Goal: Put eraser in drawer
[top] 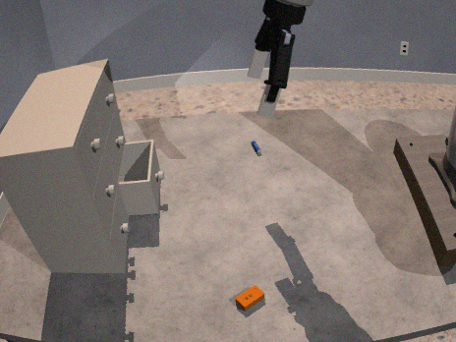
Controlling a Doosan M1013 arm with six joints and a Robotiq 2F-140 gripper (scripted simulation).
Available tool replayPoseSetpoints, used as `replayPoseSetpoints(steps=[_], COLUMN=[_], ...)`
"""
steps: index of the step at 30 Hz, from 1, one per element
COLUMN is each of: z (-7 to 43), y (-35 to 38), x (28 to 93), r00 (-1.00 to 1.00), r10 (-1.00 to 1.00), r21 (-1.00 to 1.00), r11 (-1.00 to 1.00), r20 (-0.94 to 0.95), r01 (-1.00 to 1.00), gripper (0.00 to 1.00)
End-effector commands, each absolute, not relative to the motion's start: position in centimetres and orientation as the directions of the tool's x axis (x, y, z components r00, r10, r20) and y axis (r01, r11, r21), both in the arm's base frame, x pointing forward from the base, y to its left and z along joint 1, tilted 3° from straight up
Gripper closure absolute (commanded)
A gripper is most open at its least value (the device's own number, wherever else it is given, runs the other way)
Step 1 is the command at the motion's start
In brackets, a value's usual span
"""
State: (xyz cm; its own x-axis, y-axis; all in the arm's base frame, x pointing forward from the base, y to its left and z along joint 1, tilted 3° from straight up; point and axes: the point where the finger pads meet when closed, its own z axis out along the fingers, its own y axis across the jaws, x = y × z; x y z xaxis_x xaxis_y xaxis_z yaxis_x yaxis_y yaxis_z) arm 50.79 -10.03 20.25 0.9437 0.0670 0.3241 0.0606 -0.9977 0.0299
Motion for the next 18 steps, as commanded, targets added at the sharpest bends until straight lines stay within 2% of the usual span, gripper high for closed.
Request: replayPoseSetpoints(steps=[1,18], z=[19.4,17.2], y=[-9.9,-9.8], x=[51.7,54.1], r00=[0.904,0.755], r10=[0.070,0.066], r21=[0.024,0.023], r11=[-0.998,-0.997], r20=[0.422,0.653], r01=[0.066,0.067], gripper=[0.00,0.00])
